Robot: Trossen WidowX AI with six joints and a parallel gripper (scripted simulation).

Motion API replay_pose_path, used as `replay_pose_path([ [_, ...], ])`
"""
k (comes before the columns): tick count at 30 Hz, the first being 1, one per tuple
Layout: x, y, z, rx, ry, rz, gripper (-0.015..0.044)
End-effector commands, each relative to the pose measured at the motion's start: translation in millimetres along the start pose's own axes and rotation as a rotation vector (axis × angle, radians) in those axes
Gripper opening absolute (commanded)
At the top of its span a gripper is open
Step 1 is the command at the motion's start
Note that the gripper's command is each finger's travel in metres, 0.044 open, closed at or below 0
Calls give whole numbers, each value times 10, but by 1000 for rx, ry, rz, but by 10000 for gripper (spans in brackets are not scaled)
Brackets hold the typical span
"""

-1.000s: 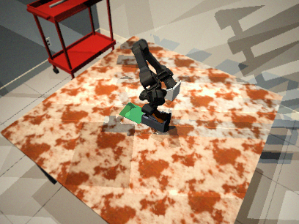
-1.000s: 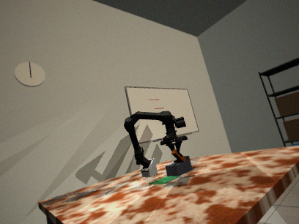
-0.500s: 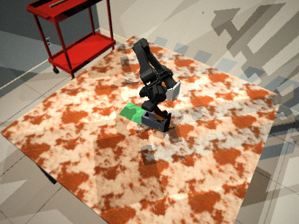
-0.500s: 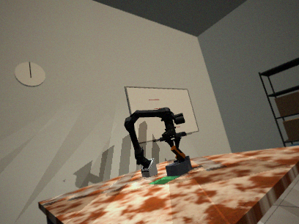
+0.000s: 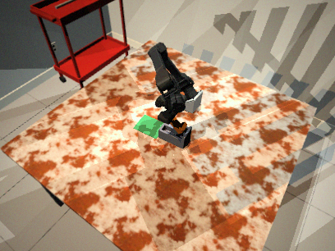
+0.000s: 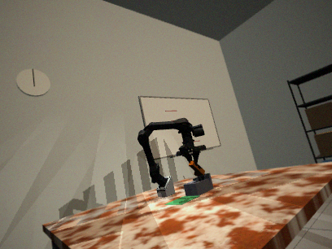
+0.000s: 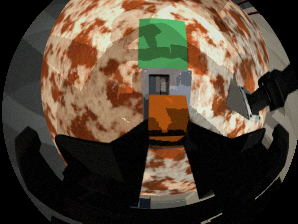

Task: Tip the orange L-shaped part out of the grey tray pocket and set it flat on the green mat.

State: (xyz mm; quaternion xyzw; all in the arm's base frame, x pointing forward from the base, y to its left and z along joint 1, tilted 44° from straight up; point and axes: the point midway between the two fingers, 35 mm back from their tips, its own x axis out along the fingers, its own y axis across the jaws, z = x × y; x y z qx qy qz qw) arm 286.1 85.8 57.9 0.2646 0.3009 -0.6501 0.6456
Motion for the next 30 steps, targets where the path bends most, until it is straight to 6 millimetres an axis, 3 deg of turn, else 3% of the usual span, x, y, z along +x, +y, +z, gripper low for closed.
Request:
replay_pose_path([
  [1,5,-14,157,-1,0,-2,0],
  [30,10,-146,1594,-2,-8,-3,0],
])
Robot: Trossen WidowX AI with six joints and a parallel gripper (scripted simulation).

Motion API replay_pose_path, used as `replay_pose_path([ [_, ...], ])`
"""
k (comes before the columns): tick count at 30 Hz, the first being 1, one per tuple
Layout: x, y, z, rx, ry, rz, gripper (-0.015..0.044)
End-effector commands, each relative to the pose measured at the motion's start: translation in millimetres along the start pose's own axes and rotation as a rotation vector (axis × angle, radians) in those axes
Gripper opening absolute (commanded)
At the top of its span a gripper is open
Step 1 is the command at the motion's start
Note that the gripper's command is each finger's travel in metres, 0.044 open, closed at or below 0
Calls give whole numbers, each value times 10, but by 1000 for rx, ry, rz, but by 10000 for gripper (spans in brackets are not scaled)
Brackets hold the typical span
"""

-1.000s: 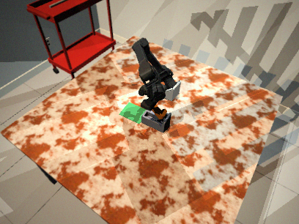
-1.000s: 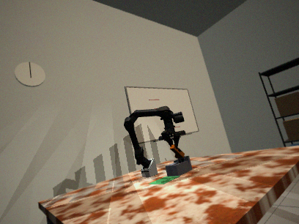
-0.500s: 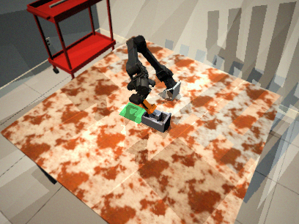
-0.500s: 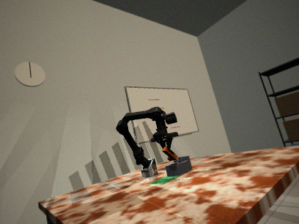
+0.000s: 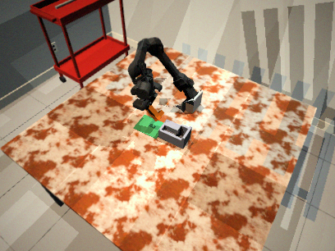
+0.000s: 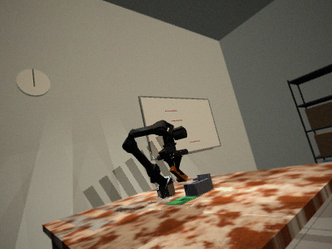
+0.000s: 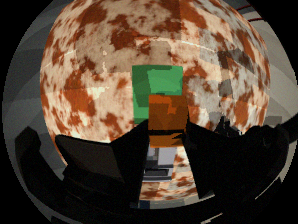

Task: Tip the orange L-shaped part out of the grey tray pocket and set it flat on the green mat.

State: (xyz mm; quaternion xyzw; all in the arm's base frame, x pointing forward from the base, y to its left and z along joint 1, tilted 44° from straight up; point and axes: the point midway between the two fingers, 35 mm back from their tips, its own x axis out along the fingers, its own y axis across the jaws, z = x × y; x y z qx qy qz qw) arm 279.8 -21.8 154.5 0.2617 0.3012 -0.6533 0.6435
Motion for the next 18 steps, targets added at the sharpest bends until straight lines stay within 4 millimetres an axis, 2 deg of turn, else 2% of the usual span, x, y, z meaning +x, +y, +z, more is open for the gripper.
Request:
replay_pose_path([
  [1,-15,-22,163,-1,-4,5,0],
  [8,10,-21,164,-1,-4,6,0],
  [18,161,-18,165,0,-4,6,0],
])
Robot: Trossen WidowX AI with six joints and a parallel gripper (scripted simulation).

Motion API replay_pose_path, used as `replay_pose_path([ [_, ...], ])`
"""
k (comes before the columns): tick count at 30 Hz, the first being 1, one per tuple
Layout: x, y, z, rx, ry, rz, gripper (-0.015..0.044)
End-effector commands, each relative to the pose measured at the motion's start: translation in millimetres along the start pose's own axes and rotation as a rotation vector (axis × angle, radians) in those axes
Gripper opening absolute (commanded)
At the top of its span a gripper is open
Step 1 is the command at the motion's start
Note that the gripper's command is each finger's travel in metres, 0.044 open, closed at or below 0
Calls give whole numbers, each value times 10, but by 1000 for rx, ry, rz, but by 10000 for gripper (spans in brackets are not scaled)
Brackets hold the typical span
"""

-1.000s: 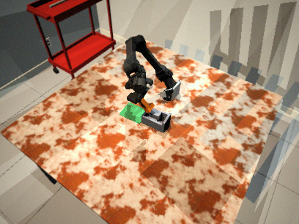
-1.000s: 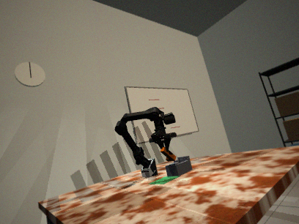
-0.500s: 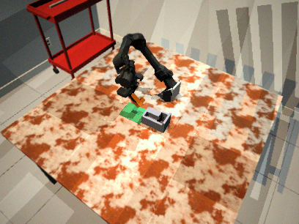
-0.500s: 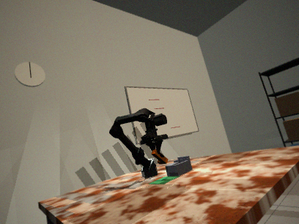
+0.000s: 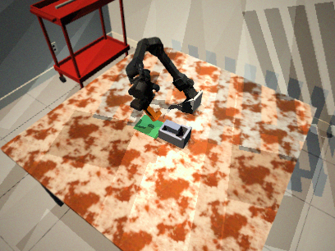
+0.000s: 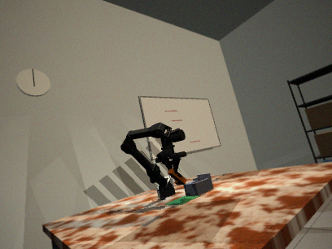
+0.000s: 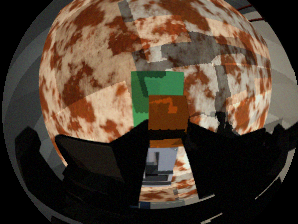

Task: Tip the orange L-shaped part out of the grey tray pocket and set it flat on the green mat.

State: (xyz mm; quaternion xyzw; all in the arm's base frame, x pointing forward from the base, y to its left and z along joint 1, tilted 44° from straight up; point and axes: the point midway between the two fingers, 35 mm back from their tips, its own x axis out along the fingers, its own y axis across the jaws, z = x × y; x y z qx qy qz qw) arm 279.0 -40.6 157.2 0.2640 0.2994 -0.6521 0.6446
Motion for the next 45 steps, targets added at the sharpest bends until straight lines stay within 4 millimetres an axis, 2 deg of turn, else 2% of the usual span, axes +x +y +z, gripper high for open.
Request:
replay_pose_path([
  [1,67,-6,10,-4,-5,1,0],
  [40,674,-9,20,-3,-8,2,0],
  [45,697,-10,21,-3,-8,2,0],
])
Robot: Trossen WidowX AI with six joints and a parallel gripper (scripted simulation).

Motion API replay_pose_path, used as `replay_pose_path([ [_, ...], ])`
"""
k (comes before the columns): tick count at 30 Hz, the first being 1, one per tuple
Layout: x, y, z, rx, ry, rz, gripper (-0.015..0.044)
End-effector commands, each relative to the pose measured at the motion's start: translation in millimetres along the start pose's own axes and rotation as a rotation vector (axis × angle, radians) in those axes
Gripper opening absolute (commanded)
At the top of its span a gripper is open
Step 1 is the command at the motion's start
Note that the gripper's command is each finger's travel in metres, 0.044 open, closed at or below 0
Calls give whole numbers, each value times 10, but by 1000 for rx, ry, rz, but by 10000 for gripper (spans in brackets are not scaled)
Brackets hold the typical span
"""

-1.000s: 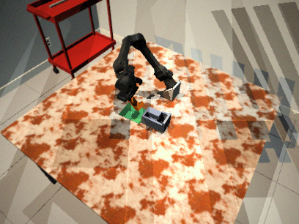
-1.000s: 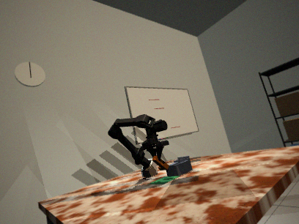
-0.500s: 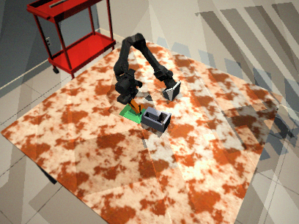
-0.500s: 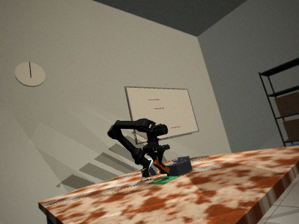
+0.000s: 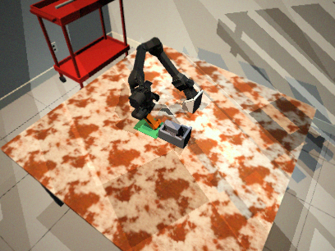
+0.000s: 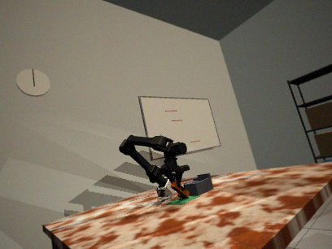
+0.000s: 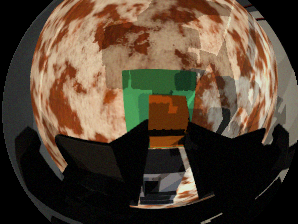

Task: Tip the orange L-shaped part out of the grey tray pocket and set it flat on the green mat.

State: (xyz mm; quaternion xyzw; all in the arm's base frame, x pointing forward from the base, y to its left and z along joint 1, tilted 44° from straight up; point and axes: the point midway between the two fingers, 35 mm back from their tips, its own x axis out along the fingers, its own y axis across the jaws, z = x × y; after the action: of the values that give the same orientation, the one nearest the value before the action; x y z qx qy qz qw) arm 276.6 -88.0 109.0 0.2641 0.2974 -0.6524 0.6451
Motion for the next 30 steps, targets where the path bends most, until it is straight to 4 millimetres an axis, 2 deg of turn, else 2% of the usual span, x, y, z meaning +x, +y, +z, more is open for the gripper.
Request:
replay_pose_path([
  [1,21,-6,4,-6,-5,0,0],
  [7,16,-5,-3,-1,0,-1,0],
  [17,-3,-2,-3,-1,0,-1,262],
  [20,-183,22,-10,-3,3,0,341],
  [22,-388,33,-14,-4,4,0,394],
  [25,-778,10,-11,-7,0,-1,400],
  [26,-849,0,-8,-7,-1,-1,400],
  [30,-872,-4,-7,-8,-2,-1,400],
])
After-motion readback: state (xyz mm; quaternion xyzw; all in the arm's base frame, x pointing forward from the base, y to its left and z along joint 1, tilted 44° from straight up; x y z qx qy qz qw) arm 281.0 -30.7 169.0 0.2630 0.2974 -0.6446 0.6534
